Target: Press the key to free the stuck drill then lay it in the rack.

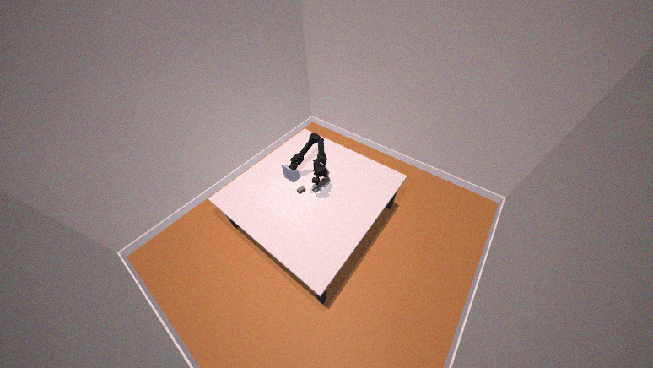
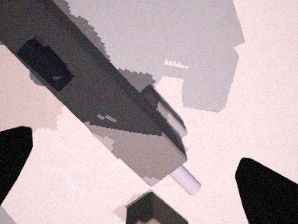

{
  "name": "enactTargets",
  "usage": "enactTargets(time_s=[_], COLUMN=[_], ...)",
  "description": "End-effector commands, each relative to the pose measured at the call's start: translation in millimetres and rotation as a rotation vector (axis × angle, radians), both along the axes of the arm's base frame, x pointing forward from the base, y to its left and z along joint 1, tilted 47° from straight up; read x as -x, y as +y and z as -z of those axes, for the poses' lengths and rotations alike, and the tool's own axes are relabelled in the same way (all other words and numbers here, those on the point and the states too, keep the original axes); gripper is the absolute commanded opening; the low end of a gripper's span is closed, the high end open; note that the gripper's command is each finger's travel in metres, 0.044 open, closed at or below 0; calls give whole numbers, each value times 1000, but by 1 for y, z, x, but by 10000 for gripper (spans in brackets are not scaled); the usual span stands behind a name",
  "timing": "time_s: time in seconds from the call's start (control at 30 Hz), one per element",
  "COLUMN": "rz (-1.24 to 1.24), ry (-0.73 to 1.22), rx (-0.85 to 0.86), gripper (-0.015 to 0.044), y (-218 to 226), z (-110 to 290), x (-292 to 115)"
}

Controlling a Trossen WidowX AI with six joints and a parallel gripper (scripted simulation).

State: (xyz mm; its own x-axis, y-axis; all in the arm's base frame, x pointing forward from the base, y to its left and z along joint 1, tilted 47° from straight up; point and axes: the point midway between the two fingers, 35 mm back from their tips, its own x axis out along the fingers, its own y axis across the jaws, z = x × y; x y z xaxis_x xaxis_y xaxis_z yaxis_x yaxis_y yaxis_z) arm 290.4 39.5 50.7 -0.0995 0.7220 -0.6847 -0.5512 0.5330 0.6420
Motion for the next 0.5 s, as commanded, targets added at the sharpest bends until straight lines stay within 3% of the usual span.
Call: enactTargets(time_s=[0.0, 0.27, 0.47], rz=[-391, -619, -625], ry=[-400, -635, -642], rx=[-49, -87, -88], gripper=[440, 440, 440], y=[-19, -26, -26], z=[66, 100, 101], x=[16, 31, 32])
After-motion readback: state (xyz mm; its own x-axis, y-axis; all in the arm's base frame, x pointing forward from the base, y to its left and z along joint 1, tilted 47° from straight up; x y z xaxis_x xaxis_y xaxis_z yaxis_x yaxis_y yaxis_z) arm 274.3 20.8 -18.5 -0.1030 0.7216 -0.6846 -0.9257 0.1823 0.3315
